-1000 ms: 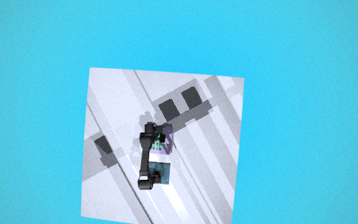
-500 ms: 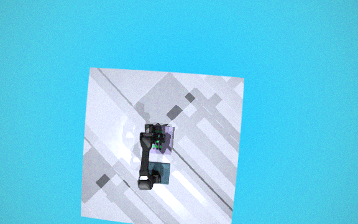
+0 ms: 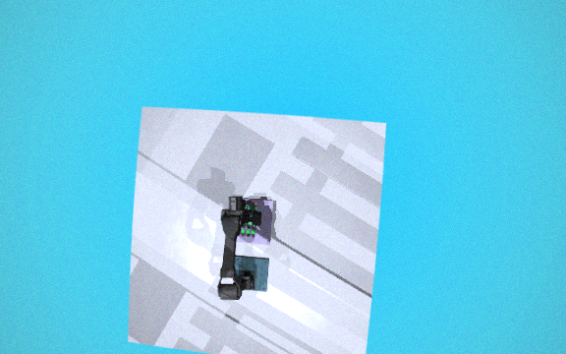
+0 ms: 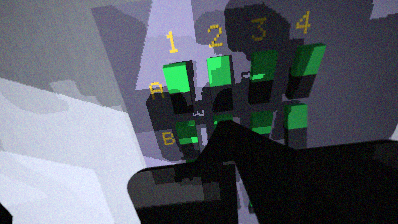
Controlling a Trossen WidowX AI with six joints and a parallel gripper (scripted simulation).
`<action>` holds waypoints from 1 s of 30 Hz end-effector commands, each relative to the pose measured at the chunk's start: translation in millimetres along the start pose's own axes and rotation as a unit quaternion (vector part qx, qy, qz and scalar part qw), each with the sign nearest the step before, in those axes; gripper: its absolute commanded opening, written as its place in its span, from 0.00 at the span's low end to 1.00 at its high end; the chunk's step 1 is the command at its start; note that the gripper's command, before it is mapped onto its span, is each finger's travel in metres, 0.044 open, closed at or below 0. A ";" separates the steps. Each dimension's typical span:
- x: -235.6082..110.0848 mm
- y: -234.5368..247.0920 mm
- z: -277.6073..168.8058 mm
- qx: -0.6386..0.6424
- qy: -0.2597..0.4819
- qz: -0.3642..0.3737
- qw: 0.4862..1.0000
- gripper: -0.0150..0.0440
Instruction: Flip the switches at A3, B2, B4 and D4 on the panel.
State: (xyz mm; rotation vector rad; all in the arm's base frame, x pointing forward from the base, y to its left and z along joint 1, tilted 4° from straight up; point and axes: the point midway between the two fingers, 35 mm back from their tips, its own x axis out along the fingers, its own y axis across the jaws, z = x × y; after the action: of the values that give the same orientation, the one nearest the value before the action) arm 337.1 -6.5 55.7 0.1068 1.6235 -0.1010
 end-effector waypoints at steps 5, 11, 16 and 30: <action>1.9 0.8 -0.6 0.002 0.002 0.002 1.000 0.25; -39.6 0.5 -0.2 0.001 -0.007 0.001 1.000 0.25; -63.5 0.5 -2.9 0.002 -0.011 0.002 1.000 0.25; -29.6 -53.0 -21.6 0.002 -0.023 0.000 1.000 0.25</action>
State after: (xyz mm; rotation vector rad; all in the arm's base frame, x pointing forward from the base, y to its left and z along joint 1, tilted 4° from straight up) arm 316.4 -57.0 106.0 0.1118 1.5646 -0.1093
